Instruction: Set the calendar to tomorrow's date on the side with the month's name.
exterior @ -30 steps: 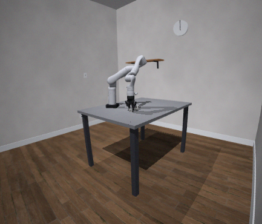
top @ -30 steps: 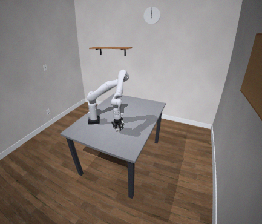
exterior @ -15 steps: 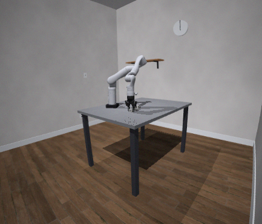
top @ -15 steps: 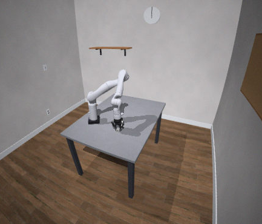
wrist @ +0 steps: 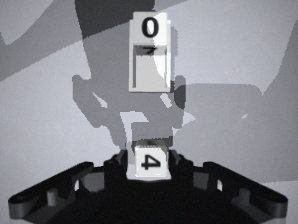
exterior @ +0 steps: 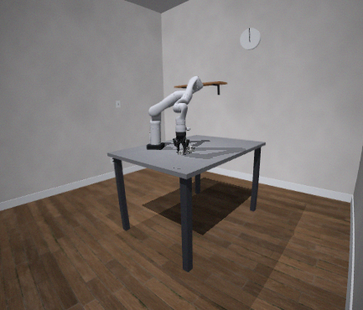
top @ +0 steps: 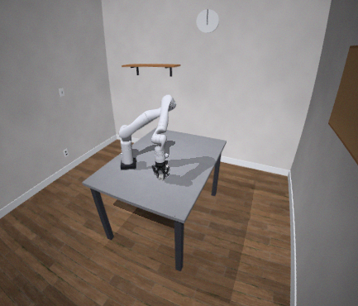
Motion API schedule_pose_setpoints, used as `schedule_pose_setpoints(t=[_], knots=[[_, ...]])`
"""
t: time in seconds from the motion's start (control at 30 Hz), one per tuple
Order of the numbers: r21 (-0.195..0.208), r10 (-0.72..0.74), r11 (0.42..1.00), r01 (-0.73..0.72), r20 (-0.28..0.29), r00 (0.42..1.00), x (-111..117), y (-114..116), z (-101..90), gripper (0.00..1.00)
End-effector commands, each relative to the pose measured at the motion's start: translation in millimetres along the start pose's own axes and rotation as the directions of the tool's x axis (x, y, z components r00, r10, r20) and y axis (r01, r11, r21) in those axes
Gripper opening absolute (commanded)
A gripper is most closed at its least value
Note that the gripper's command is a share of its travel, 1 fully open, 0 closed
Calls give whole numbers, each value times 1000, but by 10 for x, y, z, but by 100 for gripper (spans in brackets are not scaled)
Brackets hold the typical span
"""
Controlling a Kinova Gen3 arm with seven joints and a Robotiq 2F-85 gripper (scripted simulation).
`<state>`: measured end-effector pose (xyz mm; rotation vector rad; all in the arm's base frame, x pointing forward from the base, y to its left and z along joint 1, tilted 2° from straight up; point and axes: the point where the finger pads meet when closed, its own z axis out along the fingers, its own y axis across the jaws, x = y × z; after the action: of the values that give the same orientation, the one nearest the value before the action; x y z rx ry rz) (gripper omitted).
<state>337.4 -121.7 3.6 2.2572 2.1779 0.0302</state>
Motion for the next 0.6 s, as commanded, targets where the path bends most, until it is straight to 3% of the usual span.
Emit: schedule_pose_setpoints(t=[0.0, 0.17, 0.23, 0.57], knots=[[-8, -2, 1000, 2, -1, 1000, 10, 27, -83, 48], [-8, -2, 1000, 2, -1, 1000, 9, 25, -309, 48], [-8, -2, 1000, 2, -1, 1000, 9, 25, -309, 48], [-8, -2, 1000, 2, -1, 1000, 9, 21, -777, 48]])
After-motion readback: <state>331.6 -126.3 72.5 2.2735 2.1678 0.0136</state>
